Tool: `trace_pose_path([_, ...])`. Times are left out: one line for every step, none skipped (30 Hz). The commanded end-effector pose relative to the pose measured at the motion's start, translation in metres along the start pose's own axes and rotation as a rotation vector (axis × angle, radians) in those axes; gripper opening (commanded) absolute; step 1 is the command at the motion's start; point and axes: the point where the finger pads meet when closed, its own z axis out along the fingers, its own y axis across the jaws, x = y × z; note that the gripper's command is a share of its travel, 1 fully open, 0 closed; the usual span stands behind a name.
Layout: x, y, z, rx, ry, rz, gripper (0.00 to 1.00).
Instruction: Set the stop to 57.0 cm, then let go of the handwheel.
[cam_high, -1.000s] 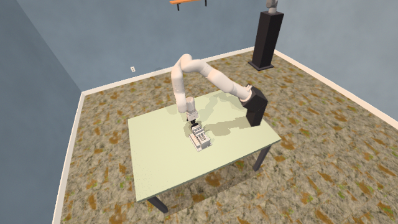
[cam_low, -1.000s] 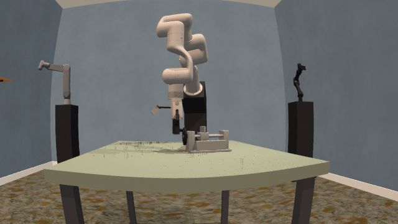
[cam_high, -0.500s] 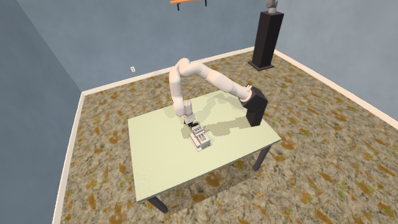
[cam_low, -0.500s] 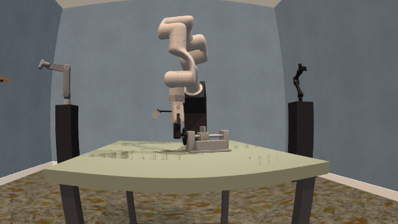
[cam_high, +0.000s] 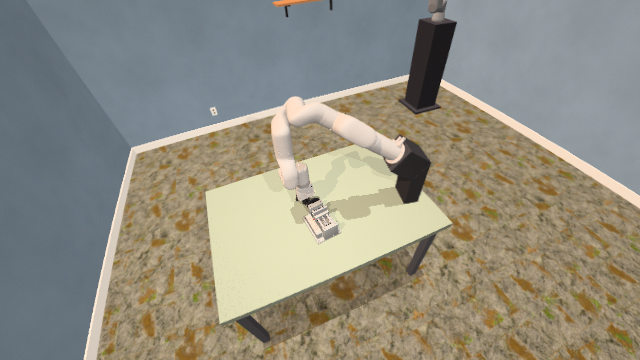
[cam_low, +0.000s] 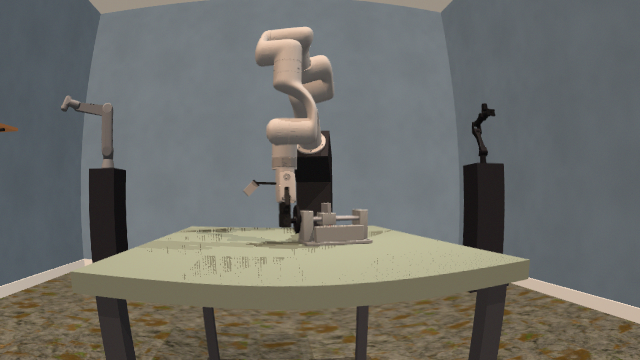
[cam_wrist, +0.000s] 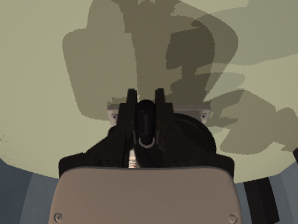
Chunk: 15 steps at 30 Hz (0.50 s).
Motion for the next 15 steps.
trace_pose_path([0.000,0.001,0.001,-0.001,-0.003,0.001,0.06])
trace_pose_path([0.000,0.001,0.002,-0.001,-0.003,0.001,0.06])
trace_pose_path([0.000,0.001,0.003,-0.001,-0.003,0.001,0.06])
trace_pose_path([0.000,0.001,0.003,-0.001,-0.003,0.001,0.06])
trace_pose_path([0.000,0.001,0.004,-0.001,-0.003,0.001,0.06])
trace_pose_path([0.000,0.001,0.005,-0.001,-0.003,0.001,0.06])
trace_pose_path([0.000,0.001,0.005,-0.001,-0.003,0.001,0.06])
trace_pose_path([0.000,0.001,0.006,0.000,-0.003,0.001,0.06])
trace_pose_path([0.000,0.002,0.007,0.000,-0.003,0.001,0.06])
trace_pose_path([0.000,0.002,0.008,0.000,-0.003,0.001,0.06])
trace_pose_path([0.000,0.002,0.008,0.000,-0.003,0.001,0.06])
trace_pose_path([0.000,0.003,0.009,-0.001,-0.003,0.001,0.06])
trace_pose_path([0.000,0.003,0.010,0.000,-0.003,0.001,0.06])
trace_pose_path([0.000,0.003,0.011,0.000,-0.003,0.001,0.06])
trace_pose_path([0.000,0.004,0.012,0.000,-0.003,0.001,0.06])
